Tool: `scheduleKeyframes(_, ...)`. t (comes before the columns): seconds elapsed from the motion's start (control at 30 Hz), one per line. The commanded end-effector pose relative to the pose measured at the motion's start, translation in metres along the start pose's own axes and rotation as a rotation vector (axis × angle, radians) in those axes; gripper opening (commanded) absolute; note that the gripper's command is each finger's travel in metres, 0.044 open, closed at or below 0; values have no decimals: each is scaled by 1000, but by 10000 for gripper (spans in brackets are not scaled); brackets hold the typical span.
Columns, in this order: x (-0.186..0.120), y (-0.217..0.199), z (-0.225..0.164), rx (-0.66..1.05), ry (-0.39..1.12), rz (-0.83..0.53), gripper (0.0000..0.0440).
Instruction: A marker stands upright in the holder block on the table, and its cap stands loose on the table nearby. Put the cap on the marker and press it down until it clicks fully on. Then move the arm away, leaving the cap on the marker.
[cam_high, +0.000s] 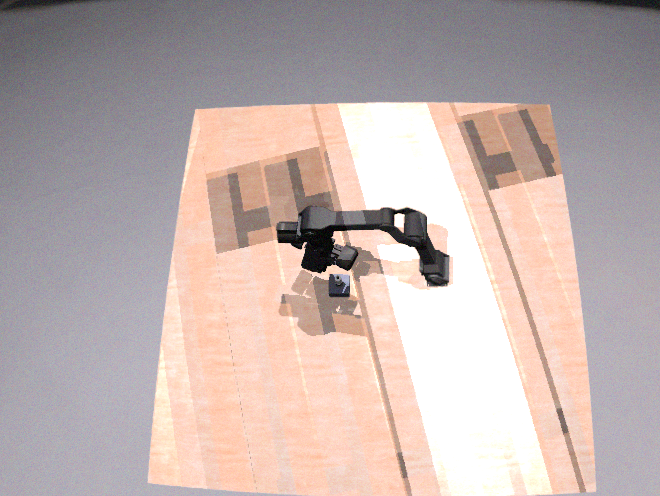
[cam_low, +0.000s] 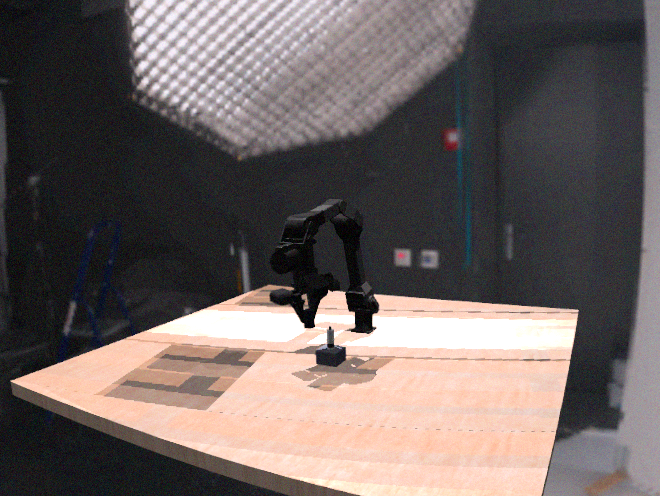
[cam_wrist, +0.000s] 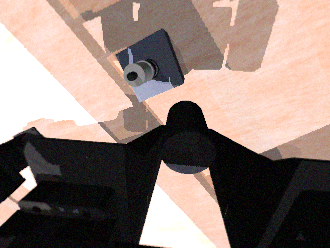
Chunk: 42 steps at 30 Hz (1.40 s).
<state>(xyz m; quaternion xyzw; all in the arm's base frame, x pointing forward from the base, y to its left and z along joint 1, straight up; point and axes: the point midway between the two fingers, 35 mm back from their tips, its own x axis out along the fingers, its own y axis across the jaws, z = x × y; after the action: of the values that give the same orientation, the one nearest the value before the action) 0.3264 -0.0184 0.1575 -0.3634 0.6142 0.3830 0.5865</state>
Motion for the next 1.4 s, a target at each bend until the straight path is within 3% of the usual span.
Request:
scheduleKeyframes(0.0,-6,11,12,-19,-6,6,40)
scheduleKeyframes(0.43,-13,42,32,-78,7,34,14)
scheduleKeyframes(1.37,35,49,29,-129,26,104,0)
